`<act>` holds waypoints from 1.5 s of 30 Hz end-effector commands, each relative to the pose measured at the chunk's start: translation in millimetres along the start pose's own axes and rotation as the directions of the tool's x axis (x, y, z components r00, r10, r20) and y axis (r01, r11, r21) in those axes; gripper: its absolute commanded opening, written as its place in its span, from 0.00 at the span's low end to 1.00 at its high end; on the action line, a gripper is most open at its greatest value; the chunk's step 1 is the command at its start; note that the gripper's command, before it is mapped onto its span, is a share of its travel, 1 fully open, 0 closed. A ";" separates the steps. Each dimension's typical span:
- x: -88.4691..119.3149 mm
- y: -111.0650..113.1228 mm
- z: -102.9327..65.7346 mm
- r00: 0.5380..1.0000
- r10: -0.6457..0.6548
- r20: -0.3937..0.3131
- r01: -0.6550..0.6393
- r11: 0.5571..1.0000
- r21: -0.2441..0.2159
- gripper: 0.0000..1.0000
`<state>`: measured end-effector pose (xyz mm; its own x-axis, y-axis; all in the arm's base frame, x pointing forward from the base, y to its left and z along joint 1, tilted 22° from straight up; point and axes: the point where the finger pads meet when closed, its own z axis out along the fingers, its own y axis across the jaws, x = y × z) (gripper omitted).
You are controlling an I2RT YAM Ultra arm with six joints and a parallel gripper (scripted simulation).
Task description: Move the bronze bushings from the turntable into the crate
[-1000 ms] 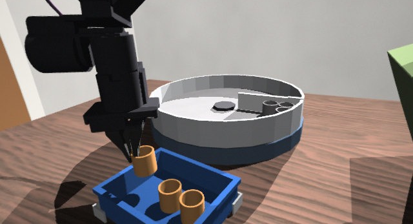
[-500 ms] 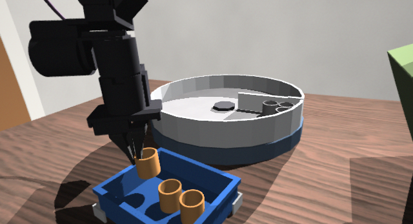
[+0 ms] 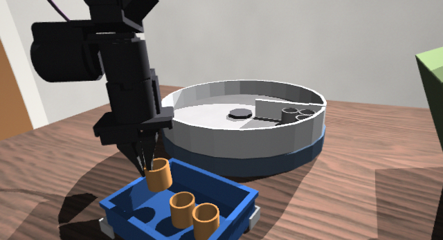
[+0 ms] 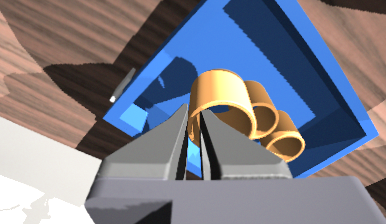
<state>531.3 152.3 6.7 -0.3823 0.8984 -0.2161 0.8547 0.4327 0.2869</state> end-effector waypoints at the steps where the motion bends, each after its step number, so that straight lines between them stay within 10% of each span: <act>1: -12.7 18.0 -25.8 1.000 0.009 0.022 -0.008 0.998 -0.059 0.00; 45: -10.1 18.2 -23.8 1.000 0.001 0.019 0.000 0.999 -0.049 0.00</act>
<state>530.4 149.5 6.2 -0.3820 0.8985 -0.2162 0.8575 0.4319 0.2796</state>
